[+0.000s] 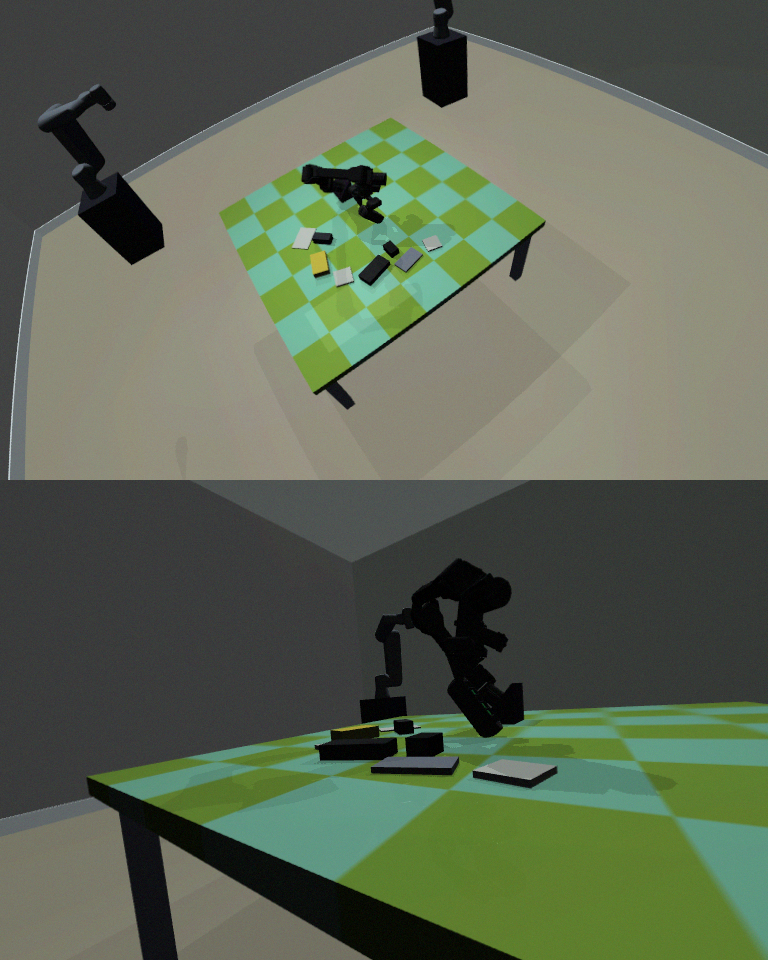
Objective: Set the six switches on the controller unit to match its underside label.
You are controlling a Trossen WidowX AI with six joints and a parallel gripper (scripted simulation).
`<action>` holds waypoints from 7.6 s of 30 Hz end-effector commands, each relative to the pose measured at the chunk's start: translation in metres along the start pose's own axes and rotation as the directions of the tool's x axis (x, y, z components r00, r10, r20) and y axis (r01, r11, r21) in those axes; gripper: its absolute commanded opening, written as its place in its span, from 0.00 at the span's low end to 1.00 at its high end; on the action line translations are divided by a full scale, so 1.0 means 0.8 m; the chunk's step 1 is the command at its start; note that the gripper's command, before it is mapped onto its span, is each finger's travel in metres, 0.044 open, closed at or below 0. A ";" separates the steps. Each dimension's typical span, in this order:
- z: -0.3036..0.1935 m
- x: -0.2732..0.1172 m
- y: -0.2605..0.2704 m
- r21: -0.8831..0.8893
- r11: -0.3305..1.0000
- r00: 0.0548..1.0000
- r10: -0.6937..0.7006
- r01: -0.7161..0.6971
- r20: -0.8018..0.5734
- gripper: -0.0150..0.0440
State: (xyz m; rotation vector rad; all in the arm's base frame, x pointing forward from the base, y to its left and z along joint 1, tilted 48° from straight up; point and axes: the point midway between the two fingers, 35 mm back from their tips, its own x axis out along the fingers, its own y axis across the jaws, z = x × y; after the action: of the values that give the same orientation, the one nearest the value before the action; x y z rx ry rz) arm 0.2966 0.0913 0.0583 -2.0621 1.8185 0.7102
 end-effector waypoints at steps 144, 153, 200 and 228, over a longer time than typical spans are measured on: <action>0.145 -0.025 -0.002 0.004 1.000 0.989 -0.007 0.006 0.148 0.83; 0.153 -0.024 -0.002 0.004 1.000 0.986 -0.007 0.007 0.168 0.83; 0.197 -0.009 -0.003 0.005 1.000 0.984 -0.008 0.007 0.176 0.83; 0.220 0.005 -0.003 0.005 1.000 0.984 -0.009 0.008 0.176 0.83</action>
State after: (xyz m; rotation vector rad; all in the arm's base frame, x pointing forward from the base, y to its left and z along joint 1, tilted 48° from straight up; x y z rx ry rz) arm 0.2697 0.1903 -0.0842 -1.9385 1.6717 0.8677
